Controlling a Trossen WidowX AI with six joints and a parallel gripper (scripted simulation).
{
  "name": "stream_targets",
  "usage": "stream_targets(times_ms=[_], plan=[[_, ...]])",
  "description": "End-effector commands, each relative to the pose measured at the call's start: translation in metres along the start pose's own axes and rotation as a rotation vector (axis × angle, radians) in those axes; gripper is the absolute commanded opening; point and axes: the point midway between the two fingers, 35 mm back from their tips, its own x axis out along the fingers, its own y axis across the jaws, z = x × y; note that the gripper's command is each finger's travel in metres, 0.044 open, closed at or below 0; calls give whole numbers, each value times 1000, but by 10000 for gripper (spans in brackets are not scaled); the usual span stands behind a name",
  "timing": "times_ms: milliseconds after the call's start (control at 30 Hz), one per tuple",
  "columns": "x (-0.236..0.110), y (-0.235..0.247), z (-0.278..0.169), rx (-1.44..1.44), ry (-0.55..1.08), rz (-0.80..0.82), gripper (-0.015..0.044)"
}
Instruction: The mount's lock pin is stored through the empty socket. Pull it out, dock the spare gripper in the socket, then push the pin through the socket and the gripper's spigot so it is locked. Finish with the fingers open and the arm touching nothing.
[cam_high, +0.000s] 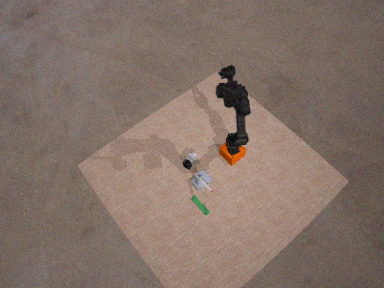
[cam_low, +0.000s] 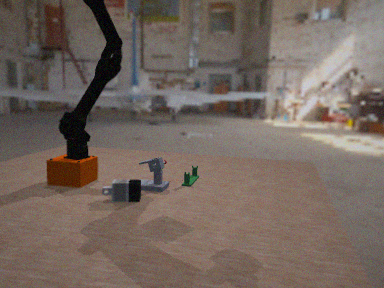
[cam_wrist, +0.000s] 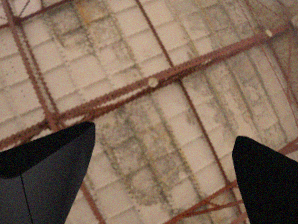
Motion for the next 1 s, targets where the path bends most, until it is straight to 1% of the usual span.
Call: stream_targets(times_ms=[0,100,233,400,533,733,833,967], plan=[[-10,52,-1,231,42,86,300],[-15,86,9,396,56,144,300],[-21,127,36,614,55,224,300],[-25,165,86,878,17,325,300],[-28,182,137,1080,-38,410,300],[-31,181,223,1357,-170,542,300],[-34,168,267,1480,-258,609,300],[-41,139,324,1623,-400,698,300]])
